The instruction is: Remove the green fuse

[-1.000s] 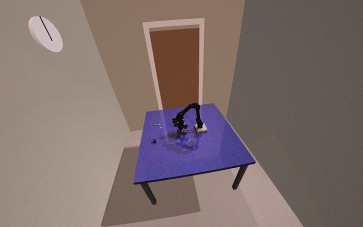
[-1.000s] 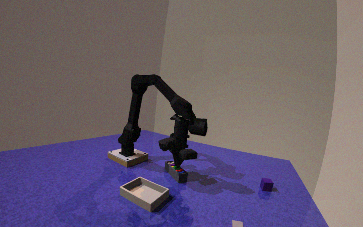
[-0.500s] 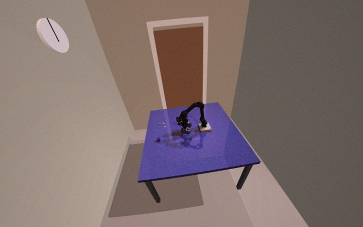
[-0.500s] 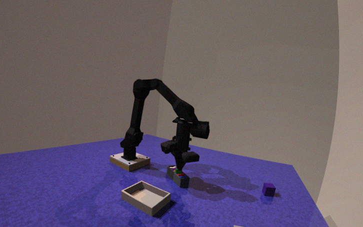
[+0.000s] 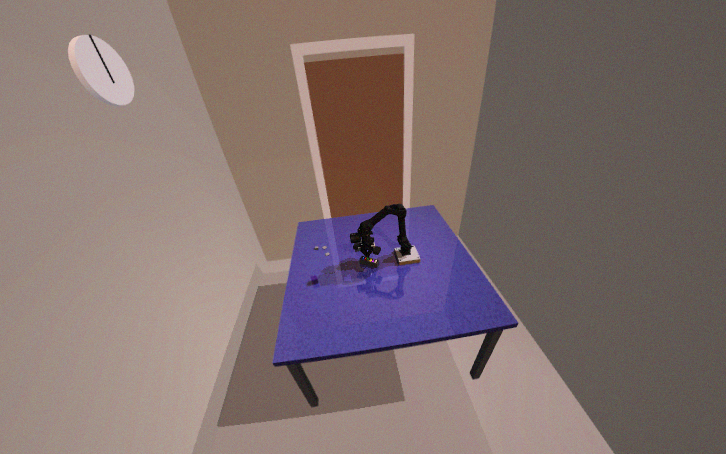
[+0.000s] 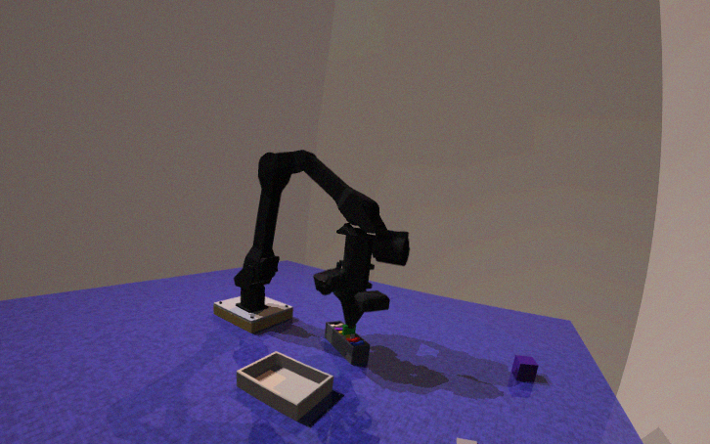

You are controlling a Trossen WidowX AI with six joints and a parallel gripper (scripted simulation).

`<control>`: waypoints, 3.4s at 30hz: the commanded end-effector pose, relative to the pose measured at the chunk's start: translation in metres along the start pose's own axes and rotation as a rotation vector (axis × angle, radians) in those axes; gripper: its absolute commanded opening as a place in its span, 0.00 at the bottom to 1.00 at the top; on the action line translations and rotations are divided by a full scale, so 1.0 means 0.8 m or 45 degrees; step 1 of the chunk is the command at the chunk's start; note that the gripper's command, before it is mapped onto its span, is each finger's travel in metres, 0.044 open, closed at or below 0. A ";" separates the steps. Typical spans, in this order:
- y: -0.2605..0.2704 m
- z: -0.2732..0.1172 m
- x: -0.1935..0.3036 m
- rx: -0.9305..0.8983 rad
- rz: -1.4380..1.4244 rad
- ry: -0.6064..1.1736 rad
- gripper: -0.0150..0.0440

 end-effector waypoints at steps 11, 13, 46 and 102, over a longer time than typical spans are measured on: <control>0.001 -0.011 0.000 -0.007 0.001 -0.001 0.25; 0.001 -0.012 0.000 -0.007 0.001 -0.001 0.25; 0.004 -0.046 -0.003 -0.008 0.002 -0.002 0.25; 0.160 -0.025 -0.195 -0.023 0.001 -0.021 0.25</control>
Point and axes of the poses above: the point midway between the two fingers, 35 mm back from their tips, its own z axis out along the fingers, its own y axis across the jaws, x = y × z, the point moved 3 cm from there along -z, back along the fingers, and after that the axes turned 10 degrees about z, right-handed, at the moved point
